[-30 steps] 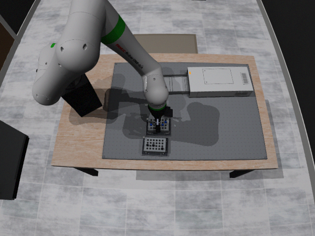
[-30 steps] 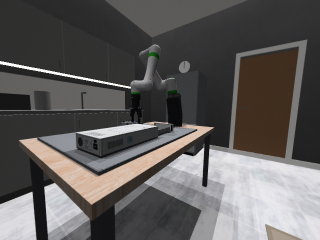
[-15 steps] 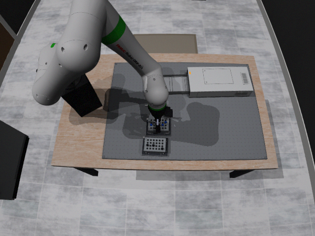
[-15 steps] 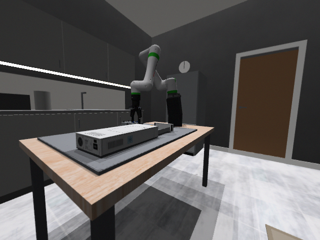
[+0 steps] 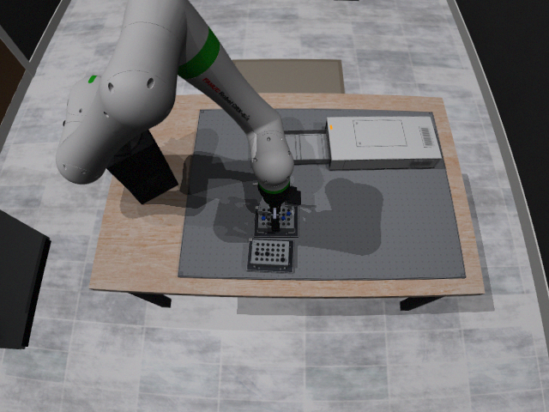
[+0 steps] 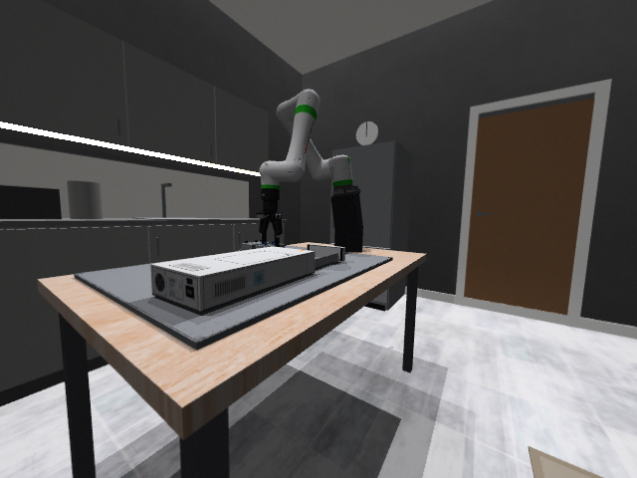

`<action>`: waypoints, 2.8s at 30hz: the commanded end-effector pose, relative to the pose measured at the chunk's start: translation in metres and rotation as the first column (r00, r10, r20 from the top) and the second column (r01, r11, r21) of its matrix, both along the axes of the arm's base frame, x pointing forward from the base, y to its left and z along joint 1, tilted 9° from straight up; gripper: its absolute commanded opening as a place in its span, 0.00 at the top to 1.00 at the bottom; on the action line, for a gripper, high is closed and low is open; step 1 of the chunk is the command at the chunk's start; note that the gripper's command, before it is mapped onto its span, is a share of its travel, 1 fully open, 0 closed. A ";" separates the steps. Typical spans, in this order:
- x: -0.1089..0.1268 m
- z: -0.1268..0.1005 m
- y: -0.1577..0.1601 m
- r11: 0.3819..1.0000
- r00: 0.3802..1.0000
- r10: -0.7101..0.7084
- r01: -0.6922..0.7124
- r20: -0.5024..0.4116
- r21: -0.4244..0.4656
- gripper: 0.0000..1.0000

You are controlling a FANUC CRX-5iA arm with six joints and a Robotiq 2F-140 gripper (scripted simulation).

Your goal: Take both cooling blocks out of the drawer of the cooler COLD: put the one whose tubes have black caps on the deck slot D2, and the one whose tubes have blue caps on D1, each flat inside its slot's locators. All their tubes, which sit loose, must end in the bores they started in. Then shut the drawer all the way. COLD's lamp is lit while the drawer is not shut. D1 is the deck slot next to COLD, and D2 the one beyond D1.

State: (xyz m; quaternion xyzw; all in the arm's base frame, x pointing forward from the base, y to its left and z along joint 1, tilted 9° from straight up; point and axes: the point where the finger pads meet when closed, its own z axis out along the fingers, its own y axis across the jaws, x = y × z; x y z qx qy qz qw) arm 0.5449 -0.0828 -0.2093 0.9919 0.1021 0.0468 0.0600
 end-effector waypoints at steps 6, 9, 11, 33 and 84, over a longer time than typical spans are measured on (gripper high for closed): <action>0.001 0.000 0.000 1.000 1.000 0.000 0.000 0.002 0.000 0.90; 0.001 -0.001 0.000 1.000 1.000 0.000 0.000 0.002 0.000 0.90; 0.001 -0.001 0.000 1.000 1.000 0.000 0.000 0.002 0.000 0.90; 0.001 -0.002 0.000 1.000 1.000 0.000 0.000 0.002 0.000 0.90; 0.001 -0.002 0.000 1.000 1.000 0.000 0.000 0.002 0.000 0.57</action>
